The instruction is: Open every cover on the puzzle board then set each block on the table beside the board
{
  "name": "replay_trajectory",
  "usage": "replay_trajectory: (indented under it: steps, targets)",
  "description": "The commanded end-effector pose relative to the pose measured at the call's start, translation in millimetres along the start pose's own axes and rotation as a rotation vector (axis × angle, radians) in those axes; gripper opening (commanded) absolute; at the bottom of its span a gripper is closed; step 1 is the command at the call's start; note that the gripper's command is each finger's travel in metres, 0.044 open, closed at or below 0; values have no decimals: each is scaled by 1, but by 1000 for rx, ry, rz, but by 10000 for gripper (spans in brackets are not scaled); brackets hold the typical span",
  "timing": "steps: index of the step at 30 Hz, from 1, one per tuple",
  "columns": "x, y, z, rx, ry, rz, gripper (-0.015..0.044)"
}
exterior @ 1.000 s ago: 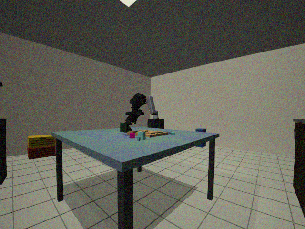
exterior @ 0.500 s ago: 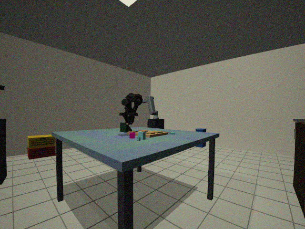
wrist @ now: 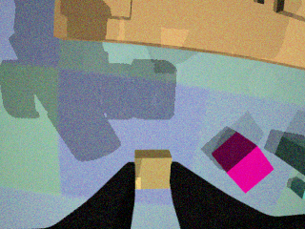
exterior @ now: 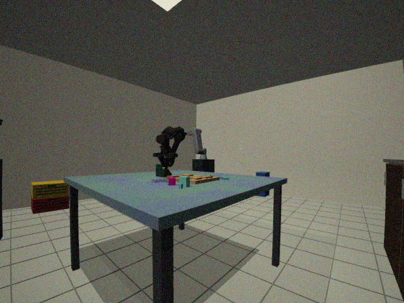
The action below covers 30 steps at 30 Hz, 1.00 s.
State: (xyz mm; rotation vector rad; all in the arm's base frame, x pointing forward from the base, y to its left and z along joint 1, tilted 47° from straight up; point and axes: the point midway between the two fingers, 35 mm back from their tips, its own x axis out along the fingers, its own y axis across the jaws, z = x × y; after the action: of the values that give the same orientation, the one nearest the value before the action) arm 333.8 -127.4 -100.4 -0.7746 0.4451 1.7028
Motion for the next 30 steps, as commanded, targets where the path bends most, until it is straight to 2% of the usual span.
replay_trajectory:
  steps: [1, 30]
  targets:
    - [9, 0, 0, 5, -5, 0, 80]
    - [57, -2, 0, 5, -6, -1, 80]
